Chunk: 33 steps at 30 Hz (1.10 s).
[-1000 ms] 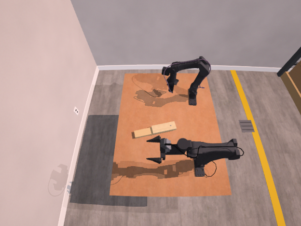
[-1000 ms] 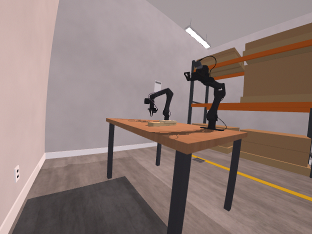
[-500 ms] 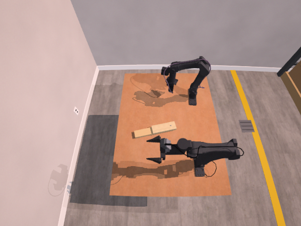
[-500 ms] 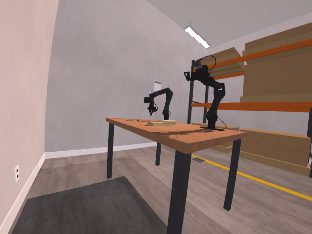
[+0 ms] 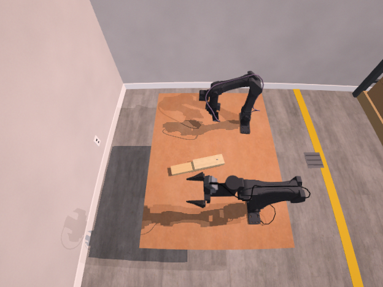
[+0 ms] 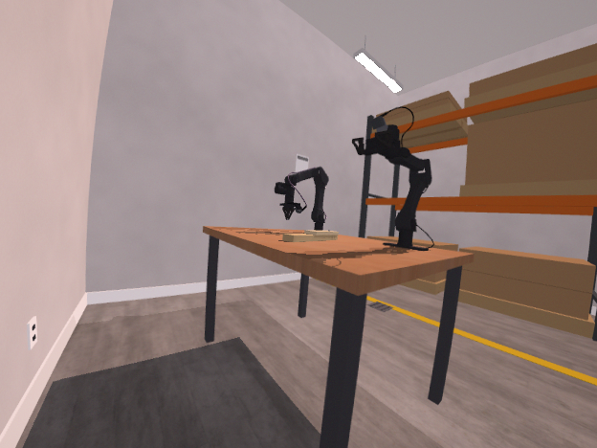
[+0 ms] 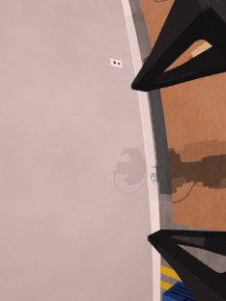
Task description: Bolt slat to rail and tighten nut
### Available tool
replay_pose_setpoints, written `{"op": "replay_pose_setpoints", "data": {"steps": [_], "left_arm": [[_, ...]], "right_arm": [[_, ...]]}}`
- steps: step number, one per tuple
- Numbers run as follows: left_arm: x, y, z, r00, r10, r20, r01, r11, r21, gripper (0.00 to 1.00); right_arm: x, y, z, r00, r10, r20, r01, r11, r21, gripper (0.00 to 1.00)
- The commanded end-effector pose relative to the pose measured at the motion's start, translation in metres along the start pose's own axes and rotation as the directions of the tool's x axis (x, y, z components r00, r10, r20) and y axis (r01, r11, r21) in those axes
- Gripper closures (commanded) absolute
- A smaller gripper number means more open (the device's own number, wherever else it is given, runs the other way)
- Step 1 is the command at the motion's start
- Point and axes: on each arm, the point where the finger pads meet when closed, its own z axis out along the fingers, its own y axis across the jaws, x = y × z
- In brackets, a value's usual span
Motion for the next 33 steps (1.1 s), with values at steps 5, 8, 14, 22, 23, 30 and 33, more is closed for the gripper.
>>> {"op": "replay_pose_setpoints", "data": {"steps": [5,8,14,22,23,30,33], "left_arm": [[-0.009,0.0,-0.003,1.0,0.002,0.026,-0.002,1.0,0.006,0.0],[-0.009,0.0,-0.003,1.0,0.002,0.026,-0.002,1.0,0.006,0.0],[-0.009,0.0,-0.003,1.0,0.002,0.026,-0.002,1.0,0.006,0.0],[-0.009,0.0,-0.003,1.0,0.002,0.026,-0.002,1.0,0.006,0.0],[-0.009,0.0,-0.003,1.0,0.002,0.026,-0.002,1.0,0.006,0.0],[-0.009,0.0,-0.003,1.0,0.002,0.026,-0.002,1.0,0.006,0.0],[-0.009,0.0,-0.003,1.0,0.002,0.026,-0.002,1.0,0.006,0.0]], "right_arm": [[-0.036,-0.016,-0.011,0.984,-0.179,0.009,0.179,0.984,0.001,0.88],[-0.05,-0.02,-0.012,0.97,-0.242,0.01,0.242,0.97,0.002,0.88],[-0.069,-0.024,-0.014,0.946,-0.323,0.01,0.323,0.947,0.003,0.88],[-0.109,-0.029,-0.016,0.882,-0.472,0.01,0.472,0.882,0.004,0.88],[-0.113,-0.029,-0.016,0.872,-0.489,0.01,0.489,0.872,0.004,0.88],[-0.138,-0.028,-0.017,0.82,-0.572,0.011,0.572,0.82,0.005,0.88],[-0.153,-0.027,-0.017,0.786,-0.619,0.011,0.619,0.786,0.006,0.88]]}}
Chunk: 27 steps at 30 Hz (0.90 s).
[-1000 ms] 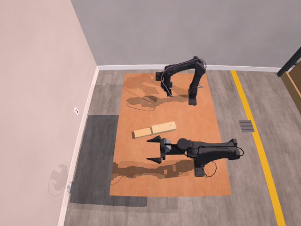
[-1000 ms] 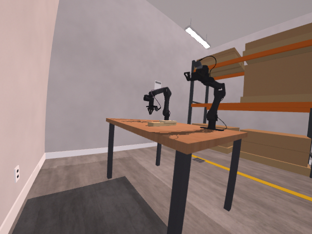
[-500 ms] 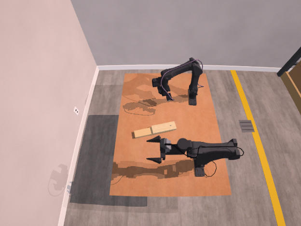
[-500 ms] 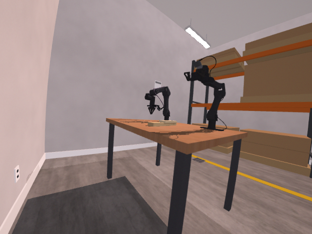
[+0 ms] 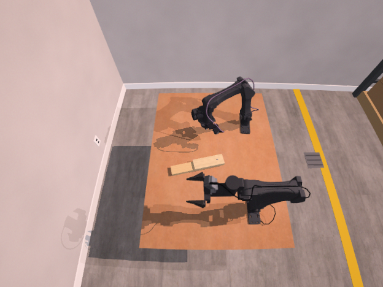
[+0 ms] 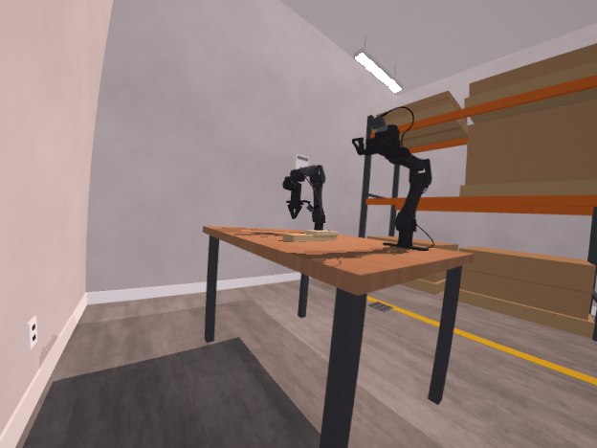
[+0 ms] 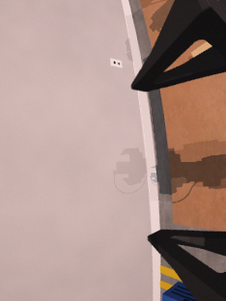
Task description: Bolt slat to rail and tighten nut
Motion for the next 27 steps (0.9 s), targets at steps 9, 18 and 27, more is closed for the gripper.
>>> {"op": "replay_pose_setpoints", "data": {"steps": [9,18,27], "left_arm": [[-0.009,0.0,-0.003,1.0,0.002,0.026,-0.002,1.0,0.006,0.0],[-0.009,0.0,-0.003,1.0,0.002,0.026,-0.002,1.0,0.006,0.0],[-0.009,0.0,-0.003,1.0,0.002,0.026,-0.002,1.0,0.006,0.0]], "right_arm": [[-0.054,-0.026,-0.008,0.973,-0.23,0.009,0.23,0.973,0.005,0.88],[-0.087,-0.035,-0.007,0.936,-0.351,0.01,0.351,0.936,0.006,0.88],[-0.131,-0.043,-0.005,0.869,-0.494,0.01,0.494,0.869,0.008,0.88]]}}
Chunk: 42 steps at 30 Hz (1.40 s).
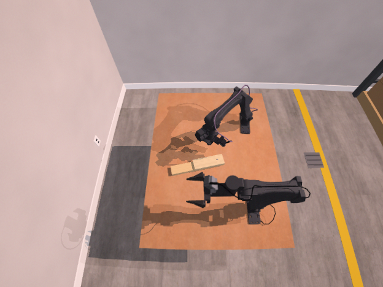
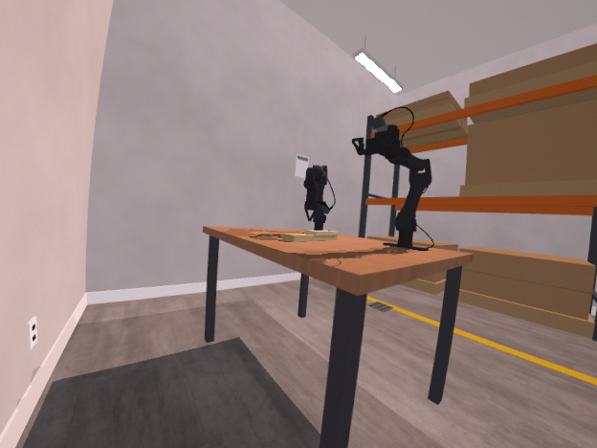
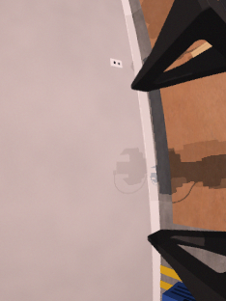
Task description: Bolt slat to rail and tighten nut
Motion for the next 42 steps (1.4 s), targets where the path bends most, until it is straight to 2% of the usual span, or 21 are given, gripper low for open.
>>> {"op": "replay_pose_setpoints", "data": {"steps": [1,17,21,42], "left_arm": [[-0.009,0.0,-0.003,1.0,0.002,0.026,-0.002,1.0,0.006,0.0],[-0.009,0.0,-0.003,1.0,0.002,0.026,-0.002,1.0,0.006,0.0],[-0.009,0.0,-0.003,1.0,0.002,0.026,-0.002,1.0,0.006,0.0],[-0.009,0.0,-0.003,1.0,0.002,0.026,-0.002,1.0,0.006,0.0]], "right_arm": [[-0.011,-0.008,-0.008,0.998,-0.056,0.009,0.056,0.998,0.004,0.88],[-0.078,-0.04,-0.003,0.953,-0.303,0.009,0.303,0.953,0.006,0.88],[-0.085,-0.041,0.001,0.946,-0.324,0.015,0.325,0.946,-0.001,0.88],[-0.083,-0.042,-0.002,0.948,-0.318,0.011,0.318,0.948,0.007,0.88]]}}
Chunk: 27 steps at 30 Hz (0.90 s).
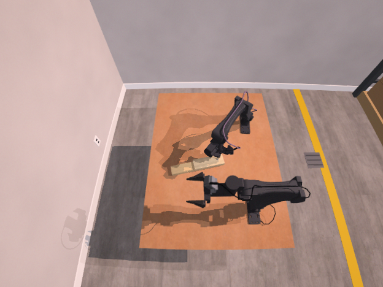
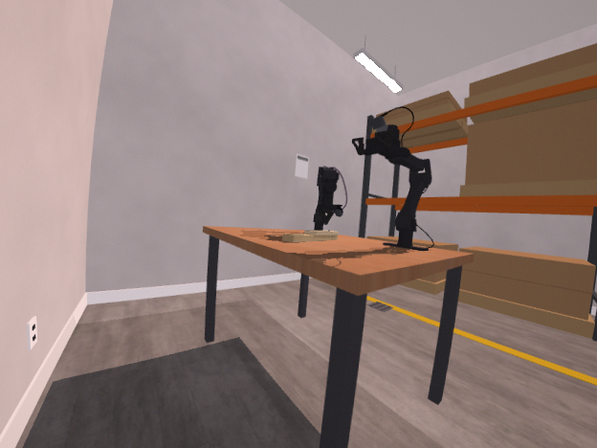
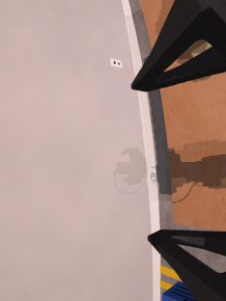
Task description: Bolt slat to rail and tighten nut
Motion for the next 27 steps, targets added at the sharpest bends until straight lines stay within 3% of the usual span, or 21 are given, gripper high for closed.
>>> {"op": "replay_pose_setpoints", "data": {"steps": [1,27], "left_arm": [[-0.009,0.0,-0.003,1.0,0.002,0.026,-0.002,1.0,0.006,0.0],[-0.009,0.0,-0.003,1.0,0.002,0.026,-0.002,1.0,0.006,0.0]], "right_arm": [[0.0,-0.003,-0.013,1.0,-0.005,0.003,0.005,1.0,0.023,0.88],[-0.022,-0.01,-0.013,1.0,0.0,0.0,0.0,1.0,0.03,0.88]]}}
